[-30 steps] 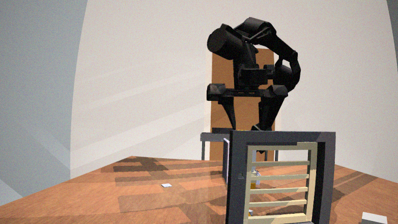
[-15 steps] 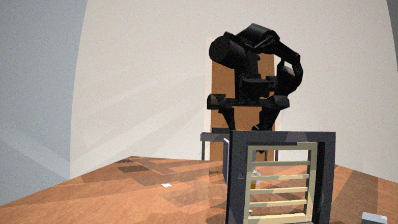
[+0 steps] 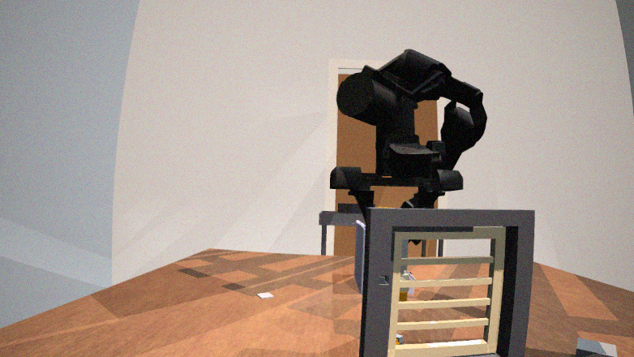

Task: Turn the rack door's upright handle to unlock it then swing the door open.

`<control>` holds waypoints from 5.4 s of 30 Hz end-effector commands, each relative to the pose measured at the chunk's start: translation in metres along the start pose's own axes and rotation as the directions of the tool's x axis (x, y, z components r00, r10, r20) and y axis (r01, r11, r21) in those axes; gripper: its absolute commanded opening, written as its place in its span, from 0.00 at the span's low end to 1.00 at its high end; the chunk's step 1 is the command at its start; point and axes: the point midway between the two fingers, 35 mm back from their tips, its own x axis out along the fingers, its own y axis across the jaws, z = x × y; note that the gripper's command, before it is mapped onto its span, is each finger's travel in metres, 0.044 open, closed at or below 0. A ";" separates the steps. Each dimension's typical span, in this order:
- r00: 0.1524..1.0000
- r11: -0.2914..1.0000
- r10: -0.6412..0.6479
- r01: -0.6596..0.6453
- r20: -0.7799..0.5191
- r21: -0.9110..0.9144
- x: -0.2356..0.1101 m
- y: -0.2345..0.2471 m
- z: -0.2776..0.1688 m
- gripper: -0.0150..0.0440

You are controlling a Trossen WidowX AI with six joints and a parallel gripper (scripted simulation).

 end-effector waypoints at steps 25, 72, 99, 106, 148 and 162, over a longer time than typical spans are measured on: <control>1.000 1.000 -0.005 0.005 -0.026 0.006 0.012 0.000 -0.002 0.30; 1.000 -0.347 -0.005 0.022 -0.026 0.937 0.012 0.000 -0.002 0.30; 1.000 -0.033 -0.005 0.025 -0.026 0.999 0.012 0.000 -0.002 0.76; 1.000 0.308 -0.005 0.026 -0.026 0.951 0.012 0.000 -0.002 0.76; 1.000 0.680 -0.004 -0.016 -0.026 -0.733 0.012 0.000 -0.002 0.76; 1.000 0.054 -0.004 -0.026 -0.026 -0.998 0.012 0.000 -0.002 0.76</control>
